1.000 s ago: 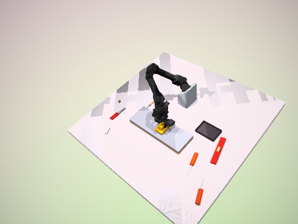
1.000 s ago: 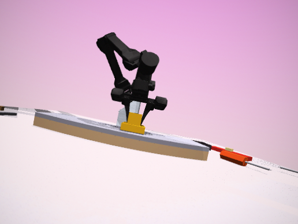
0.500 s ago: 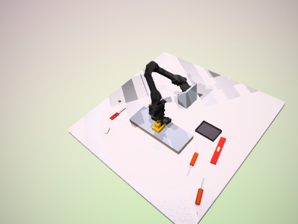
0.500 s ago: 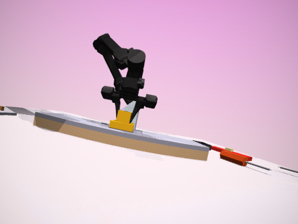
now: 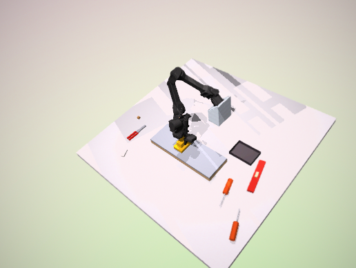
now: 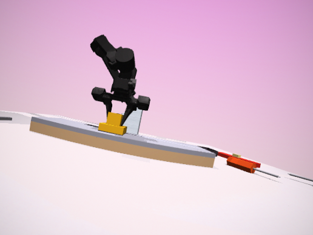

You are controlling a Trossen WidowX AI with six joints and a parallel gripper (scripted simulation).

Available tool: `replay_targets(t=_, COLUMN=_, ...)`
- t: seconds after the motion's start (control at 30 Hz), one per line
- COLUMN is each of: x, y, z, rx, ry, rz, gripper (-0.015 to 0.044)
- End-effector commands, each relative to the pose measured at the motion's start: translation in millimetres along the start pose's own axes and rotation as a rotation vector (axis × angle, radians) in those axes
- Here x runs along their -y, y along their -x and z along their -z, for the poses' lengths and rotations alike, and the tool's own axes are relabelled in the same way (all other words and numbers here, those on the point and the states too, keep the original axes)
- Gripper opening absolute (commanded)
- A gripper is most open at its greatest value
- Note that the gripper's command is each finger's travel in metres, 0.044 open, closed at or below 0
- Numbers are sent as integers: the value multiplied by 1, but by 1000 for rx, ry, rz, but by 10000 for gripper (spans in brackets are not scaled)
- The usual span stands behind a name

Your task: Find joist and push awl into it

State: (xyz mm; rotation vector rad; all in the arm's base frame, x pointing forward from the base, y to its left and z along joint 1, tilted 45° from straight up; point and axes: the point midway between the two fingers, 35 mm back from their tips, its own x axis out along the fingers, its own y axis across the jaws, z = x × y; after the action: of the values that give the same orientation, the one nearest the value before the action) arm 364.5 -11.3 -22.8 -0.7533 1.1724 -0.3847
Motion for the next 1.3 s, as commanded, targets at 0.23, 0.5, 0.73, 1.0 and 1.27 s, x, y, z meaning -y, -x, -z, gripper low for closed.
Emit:
replay_targets(t=0.23, x=29, y=0, z=0, rx=-1, ry=-4, rz=4, gripper=0)
replay_targets(t=0.5, x=48, y=0, z=0, rx=-1, ry=-3, rz=5, gripper=0)
replay_targets(t=0.73, x=63, y=0, z=0, rx=-1, ry=-3, rz=6, gripper=0)
replay_targets(t=1.0, x=82, y=0, z=0, rx=-1, ry=-3, rz=7, gripper=0)
replay_targets(t=1.27, x=100, y=0, z=0, rx=-1, ry=-3, rz=8, gripper=0)
